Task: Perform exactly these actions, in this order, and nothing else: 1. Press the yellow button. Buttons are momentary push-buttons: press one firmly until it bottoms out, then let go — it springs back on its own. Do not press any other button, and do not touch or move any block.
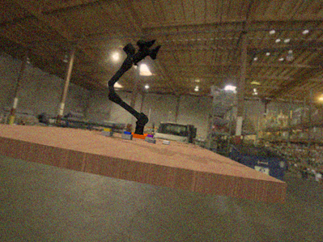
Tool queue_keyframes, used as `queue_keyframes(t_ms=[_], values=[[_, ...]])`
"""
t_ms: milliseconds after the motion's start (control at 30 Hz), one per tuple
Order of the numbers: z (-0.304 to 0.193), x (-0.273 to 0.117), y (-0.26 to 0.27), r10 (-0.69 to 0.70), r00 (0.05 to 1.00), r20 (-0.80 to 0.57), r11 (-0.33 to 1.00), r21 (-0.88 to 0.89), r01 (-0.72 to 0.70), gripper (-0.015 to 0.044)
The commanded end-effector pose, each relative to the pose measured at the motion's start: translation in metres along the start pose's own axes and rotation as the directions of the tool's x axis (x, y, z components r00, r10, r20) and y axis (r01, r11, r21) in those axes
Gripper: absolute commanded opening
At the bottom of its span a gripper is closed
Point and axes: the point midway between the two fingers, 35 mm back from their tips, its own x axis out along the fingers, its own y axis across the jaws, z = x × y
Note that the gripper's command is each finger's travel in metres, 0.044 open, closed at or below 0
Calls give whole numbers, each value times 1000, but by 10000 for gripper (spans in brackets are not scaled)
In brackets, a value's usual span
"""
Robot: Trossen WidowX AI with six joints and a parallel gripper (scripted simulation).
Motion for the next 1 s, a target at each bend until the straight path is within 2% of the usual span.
queue_keyframes(t_ms=[0,233,500,767,967], values=[[-37,26,-42,-202,979,4,936,-292,195,400],[-49,47,-137,-534,838,116,620,-620,481,400],[-11,21,-249,-810,509,292,145,-740,656,400],[50,-60,-330,-917,70,392,-248,-700,670,400],[89,-150,-360,-896,-266,356,-441,-636,634,400]])
